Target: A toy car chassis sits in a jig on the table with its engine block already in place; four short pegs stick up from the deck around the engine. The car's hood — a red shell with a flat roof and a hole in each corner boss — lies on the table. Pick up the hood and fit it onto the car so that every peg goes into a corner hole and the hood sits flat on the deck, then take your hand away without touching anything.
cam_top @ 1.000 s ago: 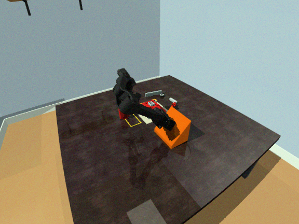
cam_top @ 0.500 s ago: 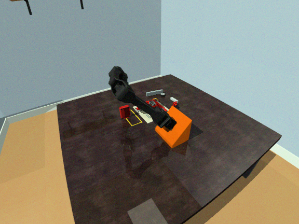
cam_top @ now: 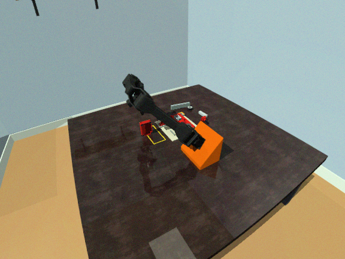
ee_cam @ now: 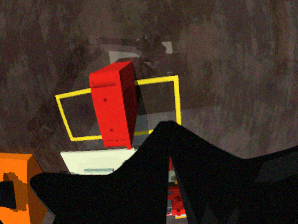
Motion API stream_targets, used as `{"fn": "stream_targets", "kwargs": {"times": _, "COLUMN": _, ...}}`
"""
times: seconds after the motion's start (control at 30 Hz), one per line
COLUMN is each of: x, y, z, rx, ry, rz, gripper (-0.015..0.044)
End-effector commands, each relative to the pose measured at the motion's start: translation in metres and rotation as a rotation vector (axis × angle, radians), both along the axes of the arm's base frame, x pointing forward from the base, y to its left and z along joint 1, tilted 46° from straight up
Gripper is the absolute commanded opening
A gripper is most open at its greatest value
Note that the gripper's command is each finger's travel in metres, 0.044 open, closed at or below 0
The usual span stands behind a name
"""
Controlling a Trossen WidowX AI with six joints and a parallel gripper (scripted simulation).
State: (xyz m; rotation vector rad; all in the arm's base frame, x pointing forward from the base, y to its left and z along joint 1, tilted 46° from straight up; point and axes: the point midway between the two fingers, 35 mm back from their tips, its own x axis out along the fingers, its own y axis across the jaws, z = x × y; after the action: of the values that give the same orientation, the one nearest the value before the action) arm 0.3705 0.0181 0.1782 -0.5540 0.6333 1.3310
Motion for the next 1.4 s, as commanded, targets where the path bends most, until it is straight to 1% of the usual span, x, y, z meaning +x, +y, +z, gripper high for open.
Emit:
{"fn": "stream_targets", "kwargs": {"times": 0.0, "x": 0.001, "y": 0.003, "z": -0.003, "rx": 0.0, "ry": 0.014, "rz": -0.003, "gripper": 0.0}}
{"fn": "stream_targets", "kwargs": {"times": 0.37, "x": 0.006, "y": 0.031, "z": -0.031, "rx": 0.002, "ry": 0.013, "rz": -0.003, "gripper": 0.0}}
{"fn": "stream_targets", "kwargs": {"times": 1.37, "x": -0.007, "y": 0.034, "z": -0.03, "rx": 0.002, "ry": 0.014, "rz": -0.003, "gripper": 0.0}}
